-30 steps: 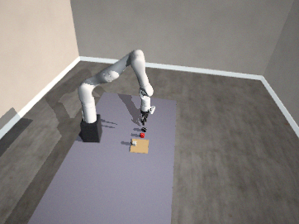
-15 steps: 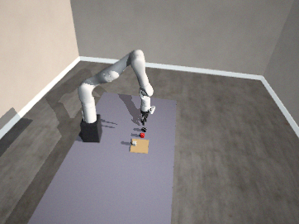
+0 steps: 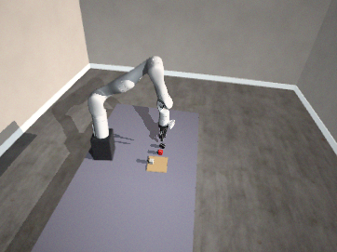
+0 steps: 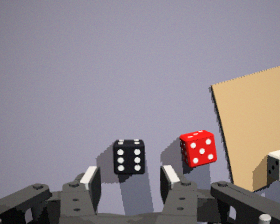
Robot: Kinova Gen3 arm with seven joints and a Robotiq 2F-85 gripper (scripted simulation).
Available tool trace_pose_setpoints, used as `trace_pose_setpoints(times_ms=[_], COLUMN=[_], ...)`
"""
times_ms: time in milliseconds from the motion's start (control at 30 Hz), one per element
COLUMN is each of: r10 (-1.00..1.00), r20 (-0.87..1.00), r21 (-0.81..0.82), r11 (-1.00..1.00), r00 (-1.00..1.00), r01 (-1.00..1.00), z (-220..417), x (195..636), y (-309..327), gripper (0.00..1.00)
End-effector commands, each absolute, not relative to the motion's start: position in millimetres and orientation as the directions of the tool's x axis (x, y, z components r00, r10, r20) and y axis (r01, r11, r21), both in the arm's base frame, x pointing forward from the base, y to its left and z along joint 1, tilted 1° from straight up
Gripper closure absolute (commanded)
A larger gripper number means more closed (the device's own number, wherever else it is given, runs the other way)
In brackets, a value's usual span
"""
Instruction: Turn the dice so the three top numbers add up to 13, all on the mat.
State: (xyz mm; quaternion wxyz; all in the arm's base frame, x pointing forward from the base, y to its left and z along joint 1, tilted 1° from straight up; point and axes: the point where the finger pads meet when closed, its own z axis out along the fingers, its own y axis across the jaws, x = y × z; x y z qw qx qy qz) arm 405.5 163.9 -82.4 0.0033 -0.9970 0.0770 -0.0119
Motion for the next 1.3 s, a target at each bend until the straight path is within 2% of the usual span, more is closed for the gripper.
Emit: trace_pose_setpoints(times_ms=[0,1267], r10=[-0.152,-0.152], r20=[0.022,0.022], r21=[-0.008,-0.008], r11=[-0.988,-0.988], r00=[0.988,0.988], r01=[-0.152,-0.152], z=[-85,-128], x=[405,407], y=[164,166], gripper=[0.54,0.54])
